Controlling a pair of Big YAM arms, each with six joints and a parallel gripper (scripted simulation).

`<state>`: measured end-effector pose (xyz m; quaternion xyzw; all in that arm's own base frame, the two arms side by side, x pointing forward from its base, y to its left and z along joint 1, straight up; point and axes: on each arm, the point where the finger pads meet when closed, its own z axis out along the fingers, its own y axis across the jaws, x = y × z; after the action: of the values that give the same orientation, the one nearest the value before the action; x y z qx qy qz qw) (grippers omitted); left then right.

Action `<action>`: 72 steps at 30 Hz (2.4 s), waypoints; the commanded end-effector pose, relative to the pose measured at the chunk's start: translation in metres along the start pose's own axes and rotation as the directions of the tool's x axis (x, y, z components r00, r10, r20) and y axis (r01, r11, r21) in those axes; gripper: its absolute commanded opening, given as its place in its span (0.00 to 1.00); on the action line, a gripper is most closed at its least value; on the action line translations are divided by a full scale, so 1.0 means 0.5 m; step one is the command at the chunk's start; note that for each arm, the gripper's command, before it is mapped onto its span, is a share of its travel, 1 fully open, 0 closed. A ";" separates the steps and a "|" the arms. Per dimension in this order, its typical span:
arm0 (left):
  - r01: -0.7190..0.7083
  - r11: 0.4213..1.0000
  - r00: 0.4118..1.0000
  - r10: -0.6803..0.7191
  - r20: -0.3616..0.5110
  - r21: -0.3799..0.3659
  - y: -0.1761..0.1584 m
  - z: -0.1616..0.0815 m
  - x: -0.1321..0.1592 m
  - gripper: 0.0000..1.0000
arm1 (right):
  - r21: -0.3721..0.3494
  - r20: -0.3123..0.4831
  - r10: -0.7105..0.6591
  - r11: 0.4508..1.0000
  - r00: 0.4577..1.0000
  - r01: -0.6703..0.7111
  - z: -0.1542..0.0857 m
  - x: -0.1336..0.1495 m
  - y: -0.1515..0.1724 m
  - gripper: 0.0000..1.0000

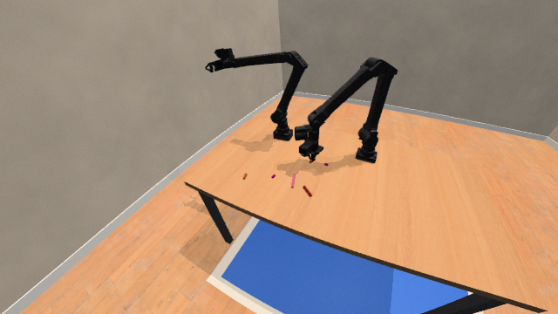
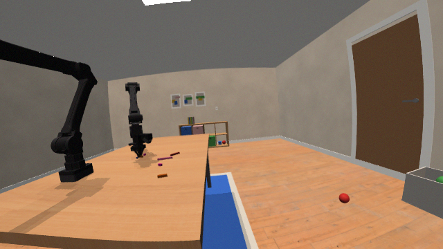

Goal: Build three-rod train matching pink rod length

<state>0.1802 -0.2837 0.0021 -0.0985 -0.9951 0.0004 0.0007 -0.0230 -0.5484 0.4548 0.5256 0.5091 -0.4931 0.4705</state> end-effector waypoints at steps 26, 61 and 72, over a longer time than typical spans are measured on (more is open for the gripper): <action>0.003 1.000 1.000 -0.003 0.020 0.016 -0.015 0.005 -0.009 0.04 | 0.009 0.071 0.008 1.000 0.997 -0.008 -0.015 -0.091 -0.008 1.00; 0.004 1.000 1.000 -0.005 0.028 0.025 -0.016 -0.003 -0.006 0.04 | 0.009 0.071 0.008 1.000 0.997 -0.008 -0.015 -0.091 -0.008 1.00; 0.002 1.000 1.000 -0.003 0.026 0.023 -0.013 -0.002 -0.001 0.04 | 0.009 0.071 0.008 1.000 0.997 -0.008 -0.015 -0.091 -0.008 1.00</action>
<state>0.1771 -0.2826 -0.0060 -0.0984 -0.9951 -0.0011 0.0018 -0.0230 -0.5484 0.4548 0.5256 0.5091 -0.4931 0.4705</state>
